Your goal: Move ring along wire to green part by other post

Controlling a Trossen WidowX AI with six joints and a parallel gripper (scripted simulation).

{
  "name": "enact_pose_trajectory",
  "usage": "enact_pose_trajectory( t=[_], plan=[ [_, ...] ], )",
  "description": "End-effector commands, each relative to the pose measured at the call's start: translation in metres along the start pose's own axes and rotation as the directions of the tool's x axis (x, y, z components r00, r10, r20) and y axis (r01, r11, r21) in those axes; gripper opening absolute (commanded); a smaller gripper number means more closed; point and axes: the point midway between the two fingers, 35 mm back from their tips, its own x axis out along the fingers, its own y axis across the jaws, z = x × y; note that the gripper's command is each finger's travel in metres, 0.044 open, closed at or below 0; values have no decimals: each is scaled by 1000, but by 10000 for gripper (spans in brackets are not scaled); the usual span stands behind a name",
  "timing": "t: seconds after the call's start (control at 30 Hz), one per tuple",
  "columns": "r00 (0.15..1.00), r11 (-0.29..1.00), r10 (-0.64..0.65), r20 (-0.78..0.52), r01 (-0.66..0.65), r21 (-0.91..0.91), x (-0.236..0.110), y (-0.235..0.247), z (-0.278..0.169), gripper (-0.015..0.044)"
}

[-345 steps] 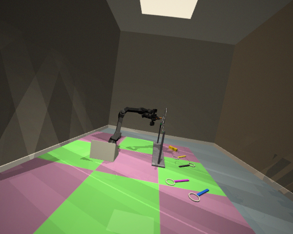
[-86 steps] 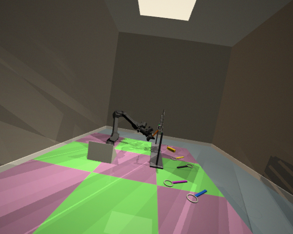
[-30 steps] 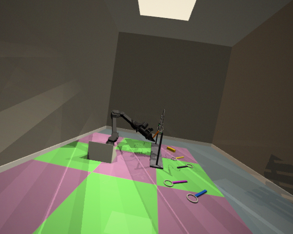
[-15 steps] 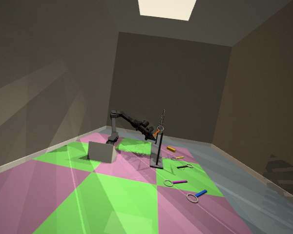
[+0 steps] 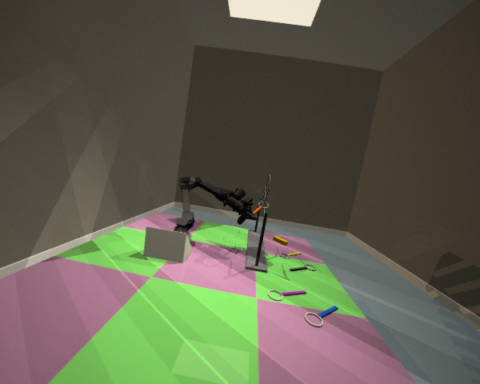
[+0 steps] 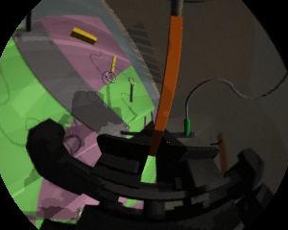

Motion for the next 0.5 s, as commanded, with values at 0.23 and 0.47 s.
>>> enact_pose_trajectory(
  t=[0.23, 0.47],
  plan=[
    [990, 964, -137, -11, 131, -231, -9, -44, 6, -150],
    [975, 904, -221, -3, 204, -377, -17, -69, 15, -150]
  ],
)
